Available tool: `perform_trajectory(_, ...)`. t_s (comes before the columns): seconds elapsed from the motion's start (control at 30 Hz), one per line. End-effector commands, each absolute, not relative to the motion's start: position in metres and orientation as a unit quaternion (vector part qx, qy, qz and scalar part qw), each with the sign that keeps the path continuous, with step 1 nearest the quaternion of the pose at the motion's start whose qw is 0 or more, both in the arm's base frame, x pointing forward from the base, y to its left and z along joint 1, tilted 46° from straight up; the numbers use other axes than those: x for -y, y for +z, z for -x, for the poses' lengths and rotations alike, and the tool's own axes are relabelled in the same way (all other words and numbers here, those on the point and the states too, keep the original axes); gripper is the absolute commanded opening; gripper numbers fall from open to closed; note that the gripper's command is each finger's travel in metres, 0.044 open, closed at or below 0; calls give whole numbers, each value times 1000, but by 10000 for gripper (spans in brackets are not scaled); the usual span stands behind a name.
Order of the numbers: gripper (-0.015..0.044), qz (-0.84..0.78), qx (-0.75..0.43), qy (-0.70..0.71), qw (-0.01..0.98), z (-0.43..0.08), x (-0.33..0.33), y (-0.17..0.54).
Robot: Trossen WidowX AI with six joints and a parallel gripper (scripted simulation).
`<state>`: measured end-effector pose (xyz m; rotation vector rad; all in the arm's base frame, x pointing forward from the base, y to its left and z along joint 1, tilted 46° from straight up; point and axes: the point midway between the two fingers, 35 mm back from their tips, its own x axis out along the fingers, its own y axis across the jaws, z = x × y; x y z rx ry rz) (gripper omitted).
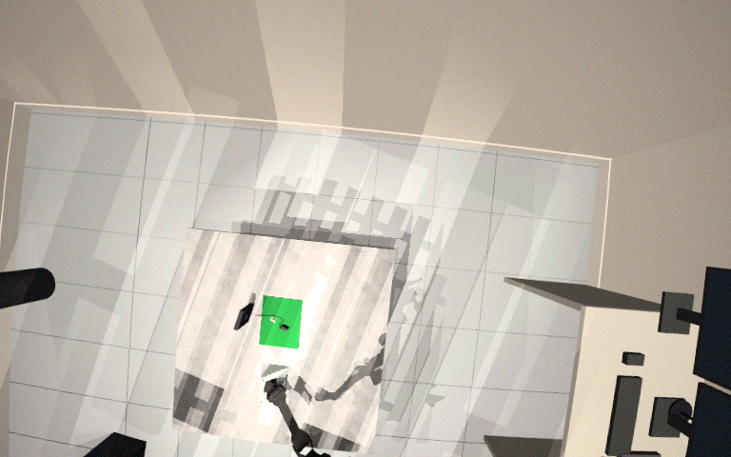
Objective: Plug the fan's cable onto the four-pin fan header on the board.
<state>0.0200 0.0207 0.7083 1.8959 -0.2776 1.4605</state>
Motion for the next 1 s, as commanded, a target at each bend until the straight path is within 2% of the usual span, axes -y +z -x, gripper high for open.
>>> perform_trajectory(0.0, 440, -749, 97, 507, 415, -80, -47, 695)
perform_trajectory(0.3, 440, -751, 82, 394, 523, -178, -82, 656)
perform_trajectory(0.53, 440, -705, 41, 285, 648, -256, -117, 598)
perform_trajectory(0.97, 440, -491, -110, 77, 861, -365, -163, 445)
